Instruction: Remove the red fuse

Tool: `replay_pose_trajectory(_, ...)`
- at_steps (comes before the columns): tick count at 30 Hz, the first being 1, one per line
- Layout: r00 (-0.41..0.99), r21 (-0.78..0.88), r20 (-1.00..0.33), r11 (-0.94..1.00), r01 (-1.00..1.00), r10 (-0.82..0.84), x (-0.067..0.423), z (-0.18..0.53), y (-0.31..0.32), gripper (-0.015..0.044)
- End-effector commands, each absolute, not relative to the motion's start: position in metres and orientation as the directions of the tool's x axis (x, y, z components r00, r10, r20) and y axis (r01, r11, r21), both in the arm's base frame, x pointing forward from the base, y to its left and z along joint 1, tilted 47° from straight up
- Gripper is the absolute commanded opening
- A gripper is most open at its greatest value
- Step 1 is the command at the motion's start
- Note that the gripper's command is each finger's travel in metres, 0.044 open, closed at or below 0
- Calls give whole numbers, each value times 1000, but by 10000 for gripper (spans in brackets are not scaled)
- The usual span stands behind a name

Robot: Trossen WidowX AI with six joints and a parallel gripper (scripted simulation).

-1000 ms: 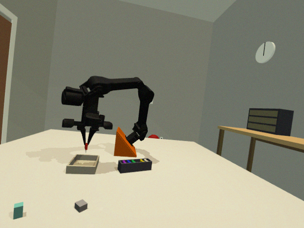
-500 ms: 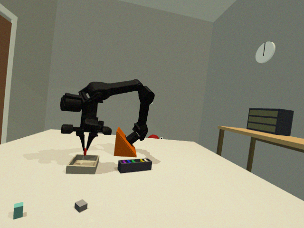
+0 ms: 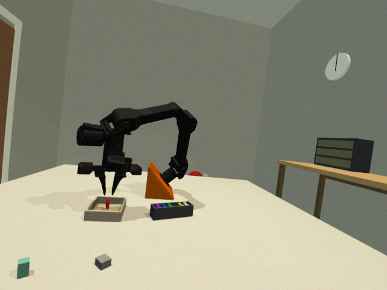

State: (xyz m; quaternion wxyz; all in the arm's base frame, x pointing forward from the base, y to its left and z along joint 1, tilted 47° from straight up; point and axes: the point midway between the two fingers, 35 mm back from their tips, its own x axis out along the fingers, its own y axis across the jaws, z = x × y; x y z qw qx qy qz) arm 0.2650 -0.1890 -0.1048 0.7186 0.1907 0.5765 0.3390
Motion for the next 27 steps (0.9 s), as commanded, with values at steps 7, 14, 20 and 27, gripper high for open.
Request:
replay_pose_trajectory(7, 105, 665, -699, 697, -268, 707, 265, -103, -191, 330)
replay_pose_trajectory(14, 104, 670, -696, 695, -263, 710, 260, -78, -215, 330)
replay_pose_trajectory(20, 104, 670, -696, 695, -263, 710, 260, -78, -215, 330)
replay_pose_trajectory(27, 111, 669, -696, 697, -258, 709, 260, -78, -215, 330)
